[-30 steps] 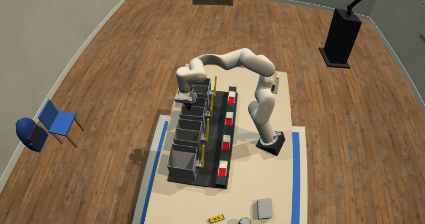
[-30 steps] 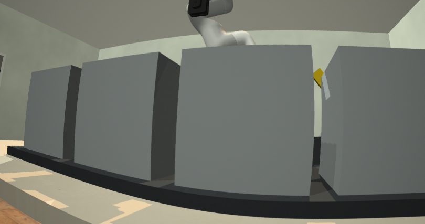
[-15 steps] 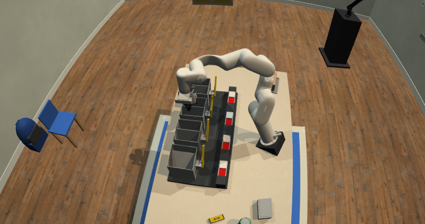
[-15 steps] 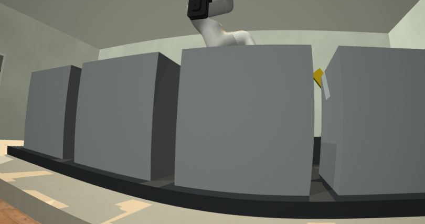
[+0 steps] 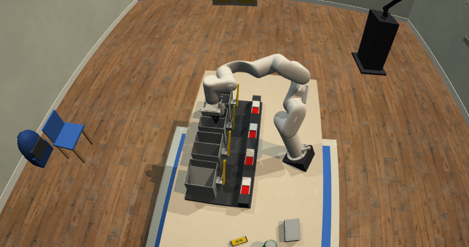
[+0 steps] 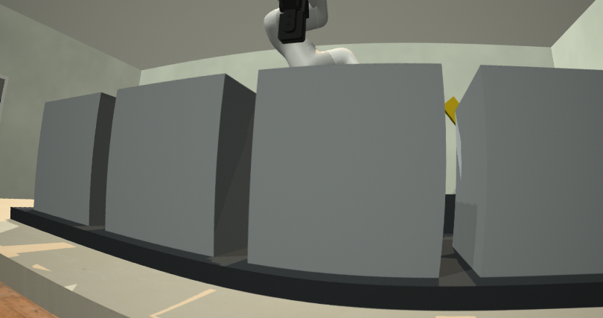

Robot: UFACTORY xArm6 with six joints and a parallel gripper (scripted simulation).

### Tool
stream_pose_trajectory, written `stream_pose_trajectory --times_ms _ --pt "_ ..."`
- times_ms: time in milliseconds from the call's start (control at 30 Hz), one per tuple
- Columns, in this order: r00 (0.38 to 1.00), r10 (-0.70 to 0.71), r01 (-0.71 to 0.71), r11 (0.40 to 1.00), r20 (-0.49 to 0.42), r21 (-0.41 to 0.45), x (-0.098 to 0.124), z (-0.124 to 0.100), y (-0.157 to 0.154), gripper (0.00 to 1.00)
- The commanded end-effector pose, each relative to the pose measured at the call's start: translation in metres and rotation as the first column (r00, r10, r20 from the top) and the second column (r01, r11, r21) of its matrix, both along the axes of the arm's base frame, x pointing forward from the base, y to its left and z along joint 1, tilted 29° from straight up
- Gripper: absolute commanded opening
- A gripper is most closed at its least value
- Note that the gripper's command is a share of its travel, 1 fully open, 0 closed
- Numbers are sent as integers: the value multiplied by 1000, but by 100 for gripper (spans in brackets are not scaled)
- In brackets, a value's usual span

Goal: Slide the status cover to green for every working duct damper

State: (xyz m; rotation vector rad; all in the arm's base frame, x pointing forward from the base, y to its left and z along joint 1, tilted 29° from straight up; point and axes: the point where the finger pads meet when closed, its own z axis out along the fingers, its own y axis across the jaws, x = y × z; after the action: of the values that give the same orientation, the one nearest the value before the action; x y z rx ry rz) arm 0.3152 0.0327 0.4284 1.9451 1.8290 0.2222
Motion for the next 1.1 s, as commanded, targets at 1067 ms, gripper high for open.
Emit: stream_pose_trajectory --times_ms 1067 --pt "1000 1 -1 1000 10 0 -169 -81 2 0"
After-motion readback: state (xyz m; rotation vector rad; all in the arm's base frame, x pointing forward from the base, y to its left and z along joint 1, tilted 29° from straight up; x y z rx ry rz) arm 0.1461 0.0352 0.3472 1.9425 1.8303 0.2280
